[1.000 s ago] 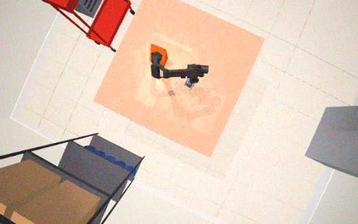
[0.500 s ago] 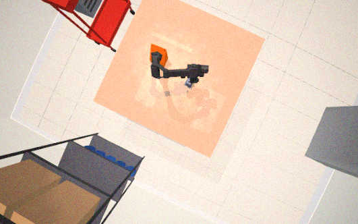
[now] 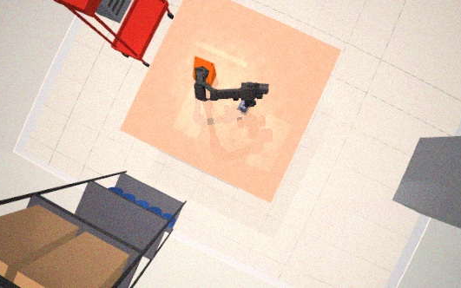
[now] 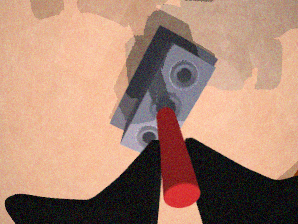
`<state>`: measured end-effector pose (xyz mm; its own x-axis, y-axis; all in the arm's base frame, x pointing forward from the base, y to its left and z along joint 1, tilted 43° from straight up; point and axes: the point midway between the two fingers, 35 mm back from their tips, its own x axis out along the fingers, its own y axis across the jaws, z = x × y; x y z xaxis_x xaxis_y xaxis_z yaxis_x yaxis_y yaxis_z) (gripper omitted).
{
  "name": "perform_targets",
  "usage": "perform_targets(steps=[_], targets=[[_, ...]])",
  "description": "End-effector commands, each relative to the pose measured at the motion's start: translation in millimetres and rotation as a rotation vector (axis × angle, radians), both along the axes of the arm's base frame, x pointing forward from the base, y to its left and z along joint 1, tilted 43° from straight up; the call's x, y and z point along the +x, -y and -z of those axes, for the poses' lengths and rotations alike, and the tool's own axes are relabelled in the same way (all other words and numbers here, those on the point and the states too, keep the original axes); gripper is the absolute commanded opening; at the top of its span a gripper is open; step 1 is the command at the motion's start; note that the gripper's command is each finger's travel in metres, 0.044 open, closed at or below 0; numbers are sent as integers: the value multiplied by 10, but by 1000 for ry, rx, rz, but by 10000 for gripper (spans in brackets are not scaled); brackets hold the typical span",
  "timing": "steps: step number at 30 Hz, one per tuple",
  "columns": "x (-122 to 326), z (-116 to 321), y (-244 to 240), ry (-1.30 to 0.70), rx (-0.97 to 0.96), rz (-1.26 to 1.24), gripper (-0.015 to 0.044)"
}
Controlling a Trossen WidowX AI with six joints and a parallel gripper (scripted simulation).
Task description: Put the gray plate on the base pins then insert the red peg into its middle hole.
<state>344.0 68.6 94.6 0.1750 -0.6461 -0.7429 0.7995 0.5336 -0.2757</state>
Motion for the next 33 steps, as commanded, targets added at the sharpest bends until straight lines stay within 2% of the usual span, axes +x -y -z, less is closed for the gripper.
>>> perform_targets(steps=[1, 33], targets=[[0, 0, 0, 0, 0, 0, 0], [17, 127, 135, 0, -6, 1, 0]])
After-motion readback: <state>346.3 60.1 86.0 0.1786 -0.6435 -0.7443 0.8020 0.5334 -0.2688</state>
